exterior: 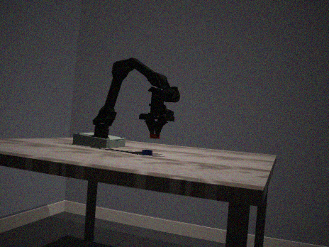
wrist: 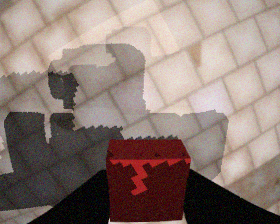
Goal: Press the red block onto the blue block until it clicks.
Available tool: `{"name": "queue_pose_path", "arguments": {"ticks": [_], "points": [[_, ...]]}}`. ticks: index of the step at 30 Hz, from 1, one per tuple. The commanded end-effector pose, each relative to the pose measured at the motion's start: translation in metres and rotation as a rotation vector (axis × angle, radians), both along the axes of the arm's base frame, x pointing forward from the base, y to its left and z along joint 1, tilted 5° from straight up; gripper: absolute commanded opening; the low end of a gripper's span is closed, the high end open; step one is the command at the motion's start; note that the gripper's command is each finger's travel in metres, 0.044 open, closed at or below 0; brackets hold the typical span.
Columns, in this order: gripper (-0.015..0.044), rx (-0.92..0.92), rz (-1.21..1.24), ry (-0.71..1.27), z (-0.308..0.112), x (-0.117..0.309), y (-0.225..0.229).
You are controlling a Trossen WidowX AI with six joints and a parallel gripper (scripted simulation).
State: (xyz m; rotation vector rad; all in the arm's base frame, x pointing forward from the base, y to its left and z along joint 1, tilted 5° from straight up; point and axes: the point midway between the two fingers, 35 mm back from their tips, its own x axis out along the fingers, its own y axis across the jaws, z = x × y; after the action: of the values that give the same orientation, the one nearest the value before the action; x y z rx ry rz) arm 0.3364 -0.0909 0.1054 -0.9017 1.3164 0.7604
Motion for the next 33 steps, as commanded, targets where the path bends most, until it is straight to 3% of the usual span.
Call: {"name": "queue_pose_path", "arguments": {"ticks": [1,33], "points": [[0.0000,-0.005,0.085,0.008,-0.009,-0.008,-0.016],[0.0000,-0.015,0.155,0.012,-0.051,-0.013,-0.030]]}}
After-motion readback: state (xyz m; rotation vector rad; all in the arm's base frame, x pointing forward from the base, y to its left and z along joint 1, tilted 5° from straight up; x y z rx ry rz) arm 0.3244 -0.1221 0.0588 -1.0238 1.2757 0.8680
